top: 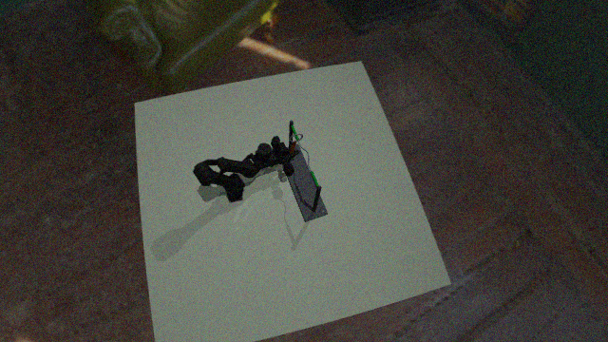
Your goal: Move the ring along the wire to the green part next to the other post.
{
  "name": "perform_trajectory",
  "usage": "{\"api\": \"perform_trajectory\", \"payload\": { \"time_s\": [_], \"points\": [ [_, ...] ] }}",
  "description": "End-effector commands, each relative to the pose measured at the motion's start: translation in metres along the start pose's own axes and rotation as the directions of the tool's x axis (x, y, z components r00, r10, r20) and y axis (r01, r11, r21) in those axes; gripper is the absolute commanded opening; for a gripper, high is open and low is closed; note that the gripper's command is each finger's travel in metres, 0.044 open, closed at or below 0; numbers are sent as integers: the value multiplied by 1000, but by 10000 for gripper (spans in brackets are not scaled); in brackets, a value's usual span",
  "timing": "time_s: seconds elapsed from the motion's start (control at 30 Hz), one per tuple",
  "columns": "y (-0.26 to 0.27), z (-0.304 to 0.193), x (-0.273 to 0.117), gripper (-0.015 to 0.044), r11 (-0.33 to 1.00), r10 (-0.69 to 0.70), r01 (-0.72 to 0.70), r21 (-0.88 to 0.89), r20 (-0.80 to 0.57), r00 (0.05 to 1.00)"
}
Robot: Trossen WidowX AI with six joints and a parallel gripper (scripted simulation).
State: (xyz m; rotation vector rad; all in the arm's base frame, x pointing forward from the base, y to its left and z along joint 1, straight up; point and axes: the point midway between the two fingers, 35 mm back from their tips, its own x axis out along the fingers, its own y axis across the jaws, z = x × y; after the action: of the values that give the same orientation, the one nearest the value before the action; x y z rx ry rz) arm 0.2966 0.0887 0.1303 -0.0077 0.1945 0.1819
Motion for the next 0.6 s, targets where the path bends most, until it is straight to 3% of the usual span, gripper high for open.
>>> {"api": "perform_trajectory", "payload": {
  "time_s": [0.0,0.17,0.57],
  "points": [
    [0,0,0,34,1000,0,0,0,0,1000],
    [0,0,-1,160,1000,0,0,0,0,1000],
    [1,3,-18,160,1000,-1,1,2,-1,1000]
  ]
}}
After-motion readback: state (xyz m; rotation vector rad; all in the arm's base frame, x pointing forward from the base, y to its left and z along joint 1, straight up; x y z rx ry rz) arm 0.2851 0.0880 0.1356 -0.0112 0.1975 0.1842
